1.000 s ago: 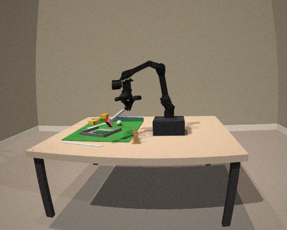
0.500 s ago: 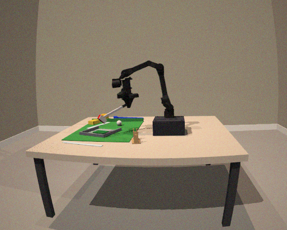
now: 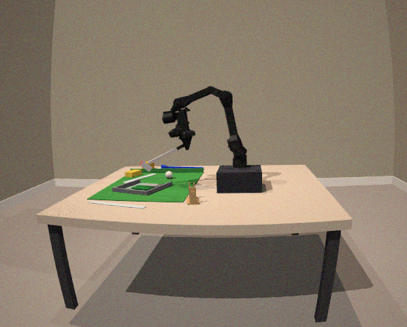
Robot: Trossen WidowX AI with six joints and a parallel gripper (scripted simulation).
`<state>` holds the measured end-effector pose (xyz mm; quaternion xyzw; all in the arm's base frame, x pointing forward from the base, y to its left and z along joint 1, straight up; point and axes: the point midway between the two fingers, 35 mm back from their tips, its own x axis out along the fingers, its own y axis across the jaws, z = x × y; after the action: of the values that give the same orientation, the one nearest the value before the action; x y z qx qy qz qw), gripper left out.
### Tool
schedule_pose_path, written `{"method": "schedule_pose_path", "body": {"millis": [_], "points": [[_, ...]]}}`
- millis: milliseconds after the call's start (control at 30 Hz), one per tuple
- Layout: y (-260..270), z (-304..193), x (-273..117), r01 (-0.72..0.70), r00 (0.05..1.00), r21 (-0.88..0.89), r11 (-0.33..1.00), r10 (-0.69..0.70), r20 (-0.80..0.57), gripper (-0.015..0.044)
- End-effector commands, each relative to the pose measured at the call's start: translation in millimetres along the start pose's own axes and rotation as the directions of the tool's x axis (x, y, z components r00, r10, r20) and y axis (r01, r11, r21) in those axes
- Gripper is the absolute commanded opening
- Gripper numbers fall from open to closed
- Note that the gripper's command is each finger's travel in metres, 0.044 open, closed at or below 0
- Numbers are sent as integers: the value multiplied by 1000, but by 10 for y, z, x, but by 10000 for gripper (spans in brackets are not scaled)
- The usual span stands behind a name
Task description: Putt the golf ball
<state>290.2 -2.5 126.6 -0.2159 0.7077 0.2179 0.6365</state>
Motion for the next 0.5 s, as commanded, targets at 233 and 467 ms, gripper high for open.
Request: {"method": "schedule_pose_path", "body": {"millis": [233,467], "points": [[-419,-416,-55,-14,999,282,959,25,-35,0],[-628,-726,-74,-22,997,448,894,52,-56,0]]}}
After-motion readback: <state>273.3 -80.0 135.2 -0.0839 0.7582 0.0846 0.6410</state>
